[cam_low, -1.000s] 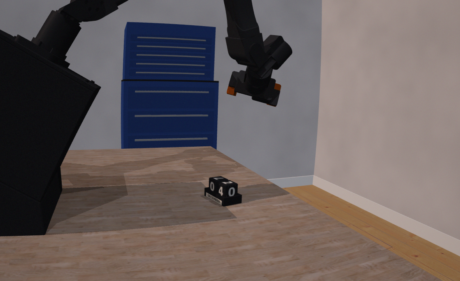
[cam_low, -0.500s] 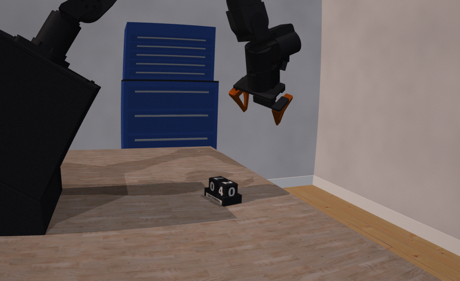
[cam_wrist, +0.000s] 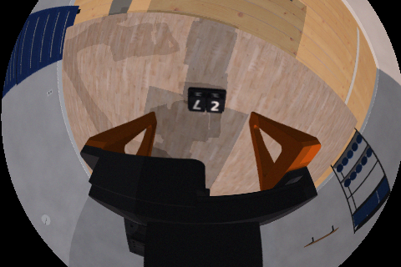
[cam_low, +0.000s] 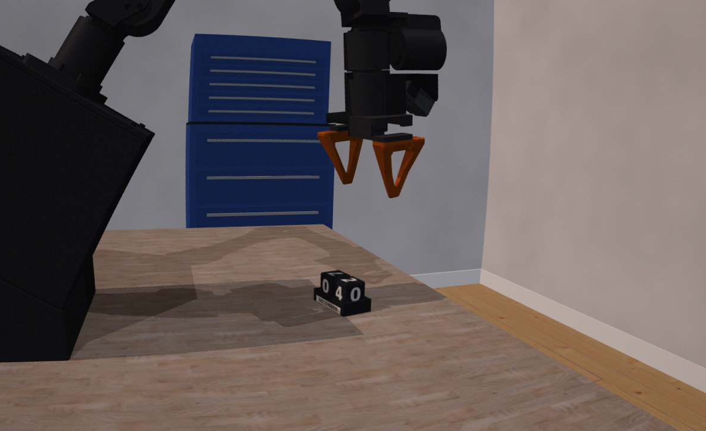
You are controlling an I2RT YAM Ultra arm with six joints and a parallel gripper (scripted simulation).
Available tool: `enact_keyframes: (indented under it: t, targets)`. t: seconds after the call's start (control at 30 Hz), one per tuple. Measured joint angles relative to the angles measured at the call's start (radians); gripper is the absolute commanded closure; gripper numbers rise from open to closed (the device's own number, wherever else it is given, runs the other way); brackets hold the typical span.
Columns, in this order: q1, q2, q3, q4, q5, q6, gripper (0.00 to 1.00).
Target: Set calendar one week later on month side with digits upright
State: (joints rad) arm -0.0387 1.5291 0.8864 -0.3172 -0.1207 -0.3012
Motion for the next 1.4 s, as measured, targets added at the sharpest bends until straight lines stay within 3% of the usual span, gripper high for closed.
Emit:
enact_keyframes:
  t: [0.27,0.83,1.4]
  targets:
    - [-0.023,-0.036,-0.025,-0.102,0.080,0.017,0.00]
    - [-0.023,-0.035,-0.025,-0.114,0.092,0.041,0.00]
    - [-0.023,0.048,-0.031,-0.048,0.092,0.571,0.00]
